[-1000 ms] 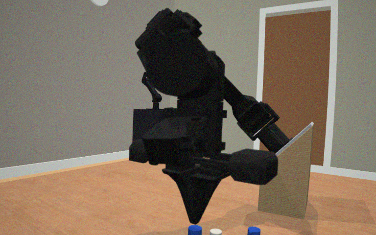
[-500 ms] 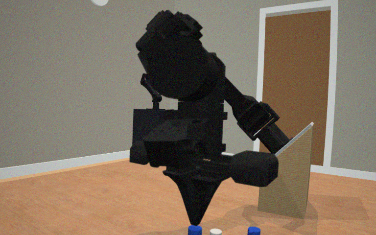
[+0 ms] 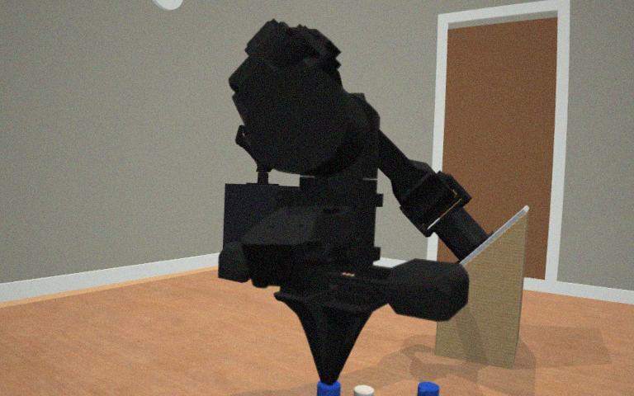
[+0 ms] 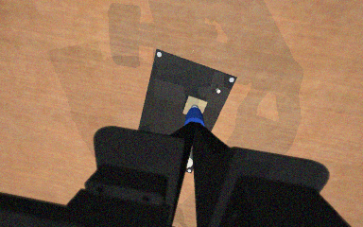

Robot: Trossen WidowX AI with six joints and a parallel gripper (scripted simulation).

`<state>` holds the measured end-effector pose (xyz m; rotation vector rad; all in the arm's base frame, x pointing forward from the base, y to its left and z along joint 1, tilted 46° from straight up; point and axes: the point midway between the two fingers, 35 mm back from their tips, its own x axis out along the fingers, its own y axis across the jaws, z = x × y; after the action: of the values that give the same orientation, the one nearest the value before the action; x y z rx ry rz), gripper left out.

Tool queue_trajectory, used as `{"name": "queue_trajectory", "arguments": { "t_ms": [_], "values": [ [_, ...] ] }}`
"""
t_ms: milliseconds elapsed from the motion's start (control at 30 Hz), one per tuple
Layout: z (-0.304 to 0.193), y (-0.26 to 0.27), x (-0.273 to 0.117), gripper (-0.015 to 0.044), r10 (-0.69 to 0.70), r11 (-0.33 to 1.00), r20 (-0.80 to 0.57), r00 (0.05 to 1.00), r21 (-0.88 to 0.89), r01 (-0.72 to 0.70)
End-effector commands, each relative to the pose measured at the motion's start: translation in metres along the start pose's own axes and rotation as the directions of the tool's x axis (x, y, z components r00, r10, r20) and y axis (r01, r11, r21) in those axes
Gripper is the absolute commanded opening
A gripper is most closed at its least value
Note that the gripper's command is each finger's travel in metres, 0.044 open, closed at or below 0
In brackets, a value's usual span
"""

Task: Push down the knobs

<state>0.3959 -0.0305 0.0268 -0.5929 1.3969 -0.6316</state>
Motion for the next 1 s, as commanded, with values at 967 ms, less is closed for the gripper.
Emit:
{"name": "queue_trajectory", "arguments": {
  "t_ms": [967],
  "values": [
    [-0.0008,-0.0001,0.0056,0.0000,-0.005,1.000,-0.001,1.000,-0.005,0.005]
  ]
}}
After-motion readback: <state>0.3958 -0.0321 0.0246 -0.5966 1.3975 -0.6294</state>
